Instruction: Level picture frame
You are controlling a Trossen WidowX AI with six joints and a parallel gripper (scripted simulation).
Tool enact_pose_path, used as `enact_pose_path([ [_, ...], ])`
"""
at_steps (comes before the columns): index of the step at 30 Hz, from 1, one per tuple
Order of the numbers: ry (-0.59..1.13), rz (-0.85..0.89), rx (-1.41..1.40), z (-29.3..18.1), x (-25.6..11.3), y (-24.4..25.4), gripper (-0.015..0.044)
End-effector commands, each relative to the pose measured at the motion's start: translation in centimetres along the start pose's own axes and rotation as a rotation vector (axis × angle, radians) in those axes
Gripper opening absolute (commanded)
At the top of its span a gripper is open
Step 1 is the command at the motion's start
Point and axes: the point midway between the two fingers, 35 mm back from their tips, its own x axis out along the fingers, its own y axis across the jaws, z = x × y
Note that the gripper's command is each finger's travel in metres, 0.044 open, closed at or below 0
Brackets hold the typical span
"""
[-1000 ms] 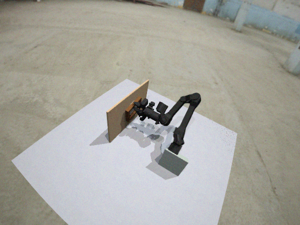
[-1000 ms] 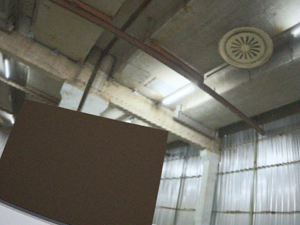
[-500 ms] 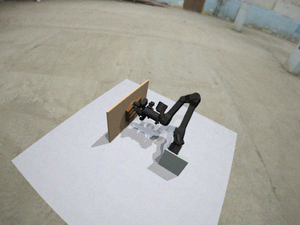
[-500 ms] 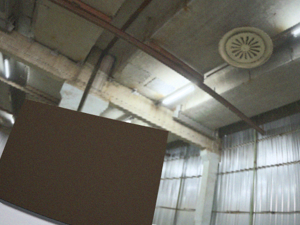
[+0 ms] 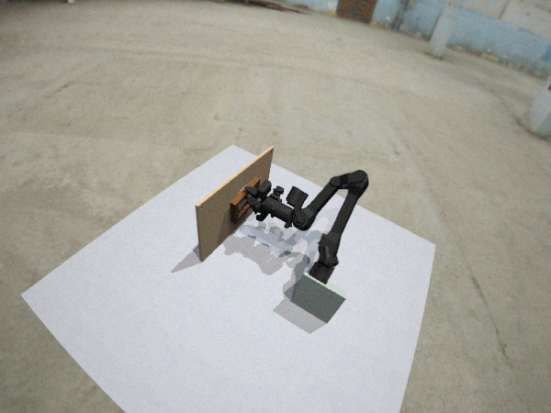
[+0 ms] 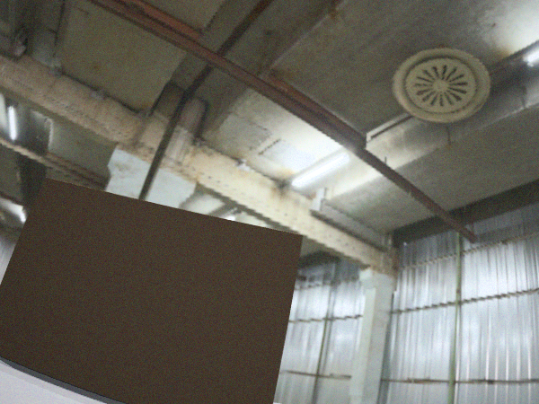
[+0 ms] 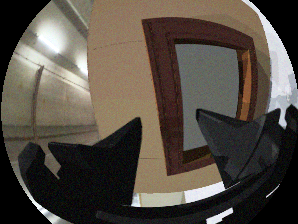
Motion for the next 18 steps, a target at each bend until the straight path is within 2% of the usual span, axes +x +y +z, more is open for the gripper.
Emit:
enact_pose_path([
  [1, -0.005, 0.000, -0.007, 0.13, 0.07, 0.02, 0.0260],
  [12, -0.005, 0.000, -0.007, 0.21, 0.11, 0.03, 0.0260],
  [18, -0.005, 0.000, -0.007, 0.21, 0.11, 0.03, 0.0103],
])
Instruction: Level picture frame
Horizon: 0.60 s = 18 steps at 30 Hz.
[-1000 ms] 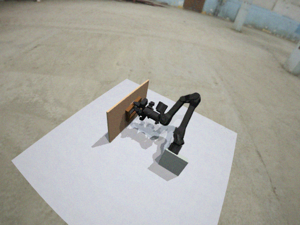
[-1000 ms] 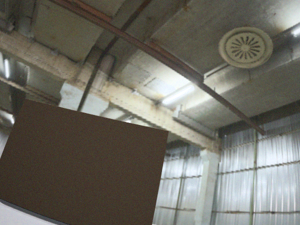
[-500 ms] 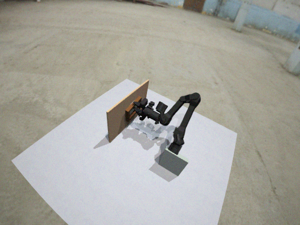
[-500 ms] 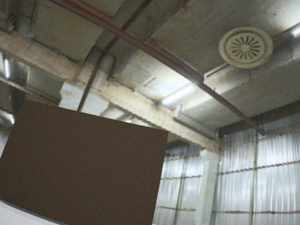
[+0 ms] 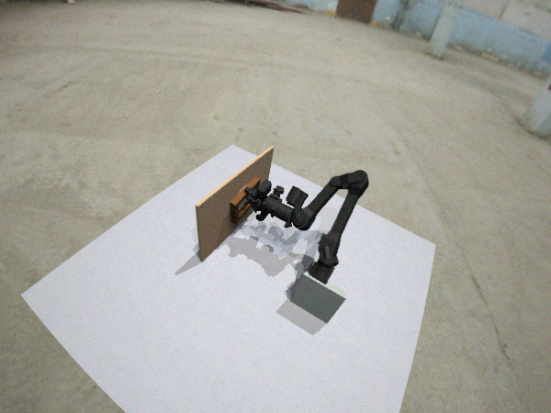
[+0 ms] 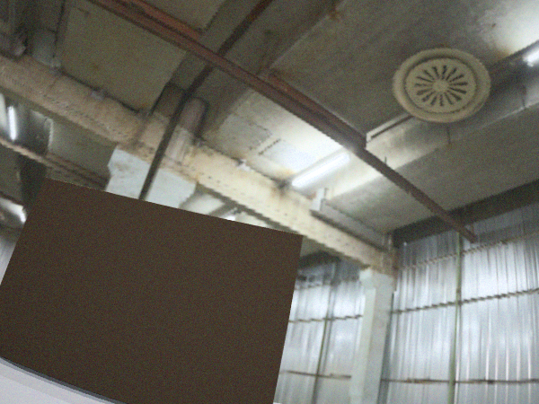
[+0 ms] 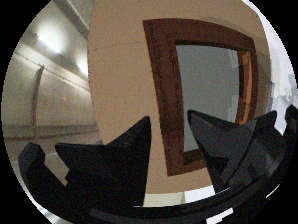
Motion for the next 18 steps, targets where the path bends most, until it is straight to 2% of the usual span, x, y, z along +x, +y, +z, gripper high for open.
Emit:
enact_pose_path([
  [1, -0.002, -0.001, -0.006, 0.09, 0.06, 0.00, 0.0076],
  [8, -0.002, -0.001, -0.006, 0.09, 0.06, 0.00, 0.0030],
  [9, -0.002, -0.001, -0.006, 0.09, 0.06, 0.00, 0.0003],
  [18, -0.002, -0.001, -0.006, 0.06, 0.04, 0.02, 0.0000],
])
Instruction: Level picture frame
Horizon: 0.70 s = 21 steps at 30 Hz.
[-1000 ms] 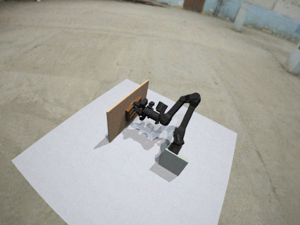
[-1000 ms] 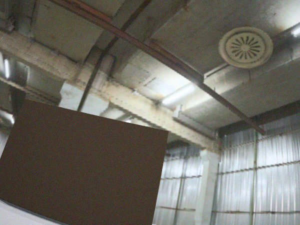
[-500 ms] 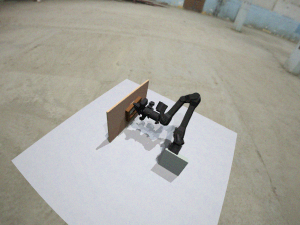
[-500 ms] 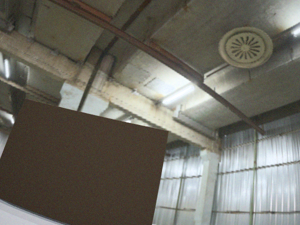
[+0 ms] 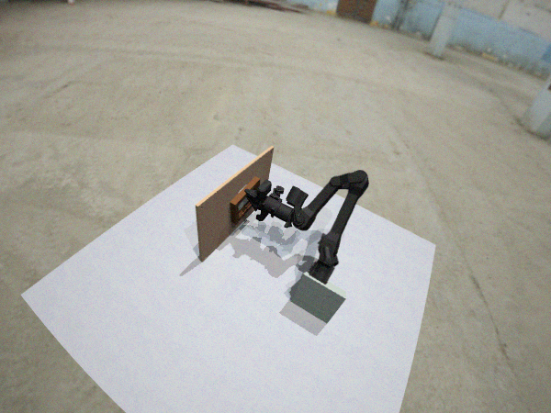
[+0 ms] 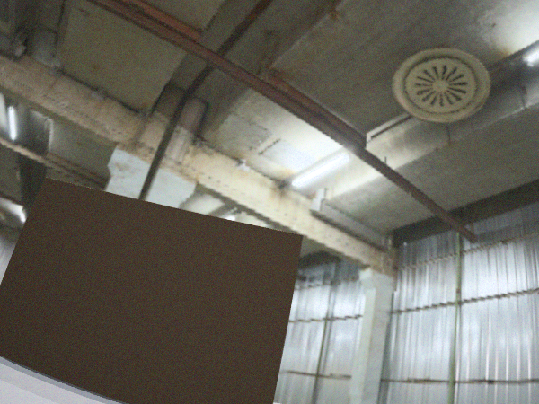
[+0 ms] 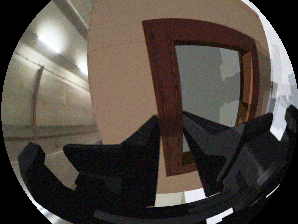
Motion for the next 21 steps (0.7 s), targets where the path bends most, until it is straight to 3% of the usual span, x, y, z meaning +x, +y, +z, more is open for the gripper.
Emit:
enact_pose_path([
  [1, -0.002, 0.000, -0.006, 0.05, 0.03, 0.07, 0.0000],
  [21, -0.002, 0.000, -0.006, 0.00, 0.01, 0.70, 0.0000],
])
